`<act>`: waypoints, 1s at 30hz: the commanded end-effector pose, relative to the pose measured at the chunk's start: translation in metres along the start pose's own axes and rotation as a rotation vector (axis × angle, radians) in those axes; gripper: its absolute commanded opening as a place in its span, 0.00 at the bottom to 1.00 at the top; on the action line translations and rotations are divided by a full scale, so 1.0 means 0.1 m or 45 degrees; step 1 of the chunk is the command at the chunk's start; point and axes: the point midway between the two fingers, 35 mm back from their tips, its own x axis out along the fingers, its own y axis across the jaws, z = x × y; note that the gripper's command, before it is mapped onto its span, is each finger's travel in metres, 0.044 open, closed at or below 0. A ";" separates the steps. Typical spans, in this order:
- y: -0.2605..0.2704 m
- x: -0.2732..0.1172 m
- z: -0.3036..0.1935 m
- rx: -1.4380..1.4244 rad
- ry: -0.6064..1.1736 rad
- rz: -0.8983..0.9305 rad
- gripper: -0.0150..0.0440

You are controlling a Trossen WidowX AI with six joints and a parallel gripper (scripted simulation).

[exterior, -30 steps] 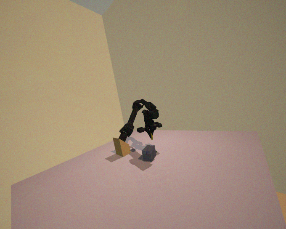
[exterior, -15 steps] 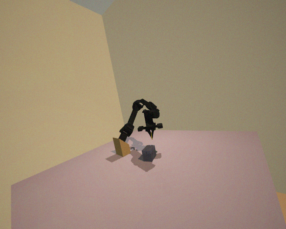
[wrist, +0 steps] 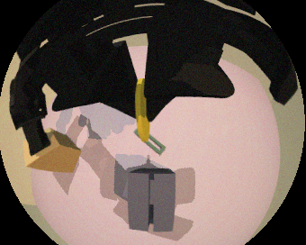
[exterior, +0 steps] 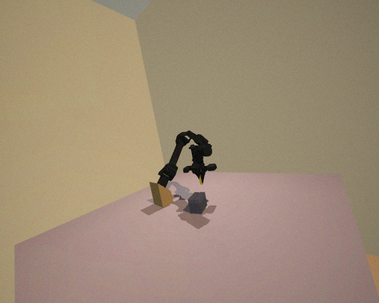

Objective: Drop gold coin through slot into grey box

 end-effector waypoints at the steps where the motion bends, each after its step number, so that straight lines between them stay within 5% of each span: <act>1: 0.02 0.00 0.06 0.011 0.004 0.001 0.25; 30: 0.05 0.00 0.81 0.011 -0.004 -0.001 0.25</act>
